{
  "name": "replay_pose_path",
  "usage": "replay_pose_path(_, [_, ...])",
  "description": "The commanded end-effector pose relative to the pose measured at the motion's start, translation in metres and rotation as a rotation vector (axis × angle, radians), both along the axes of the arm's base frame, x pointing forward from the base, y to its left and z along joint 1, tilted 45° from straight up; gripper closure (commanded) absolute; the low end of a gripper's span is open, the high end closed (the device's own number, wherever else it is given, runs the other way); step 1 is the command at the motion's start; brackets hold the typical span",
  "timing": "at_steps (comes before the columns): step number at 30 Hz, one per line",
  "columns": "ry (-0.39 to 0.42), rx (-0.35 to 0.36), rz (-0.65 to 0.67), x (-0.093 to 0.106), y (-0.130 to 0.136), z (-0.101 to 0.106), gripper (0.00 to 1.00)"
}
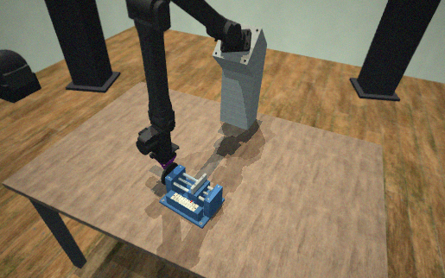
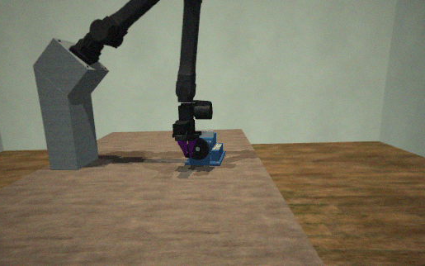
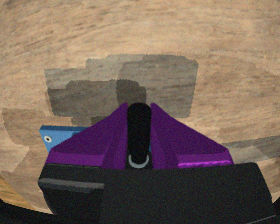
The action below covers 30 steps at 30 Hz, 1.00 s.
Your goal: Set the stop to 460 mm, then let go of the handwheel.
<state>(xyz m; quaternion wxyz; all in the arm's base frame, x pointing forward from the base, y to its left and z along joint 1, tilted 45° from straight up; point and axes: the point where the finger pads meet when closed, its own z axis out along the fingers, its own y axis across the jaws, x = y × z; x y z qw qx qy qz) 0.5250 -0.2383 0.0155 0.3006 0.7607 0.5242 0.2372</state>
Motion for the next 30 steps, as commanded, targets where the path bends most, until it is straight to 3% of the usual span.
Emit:
replay_pose_path(1, [-0.009, -0.005, 0.003, 0.0, 0.004, 0.014, 0.94])
replay_pose_path(8, [-0.01, -0.006, 0.003, 0.001, 0.004, 0.014, 0.94])
replay_pose_path(10, [0.018, 0.009, 0.004, 0.003, 0.005, -0.005, 0.94])
replay_pose_path(18, [0.017, 0.012, -0.001, 0.041, -0.007, -0.018, 0.94])
replay_pose_path(26, [0.017, 0.01, 0.001, 0.047, -0.009, -0.019, 0.94])
replay_pose_path(30, [0.017, 0.009, 0.002, 0.052, -0.012, -0.001, 0.94])
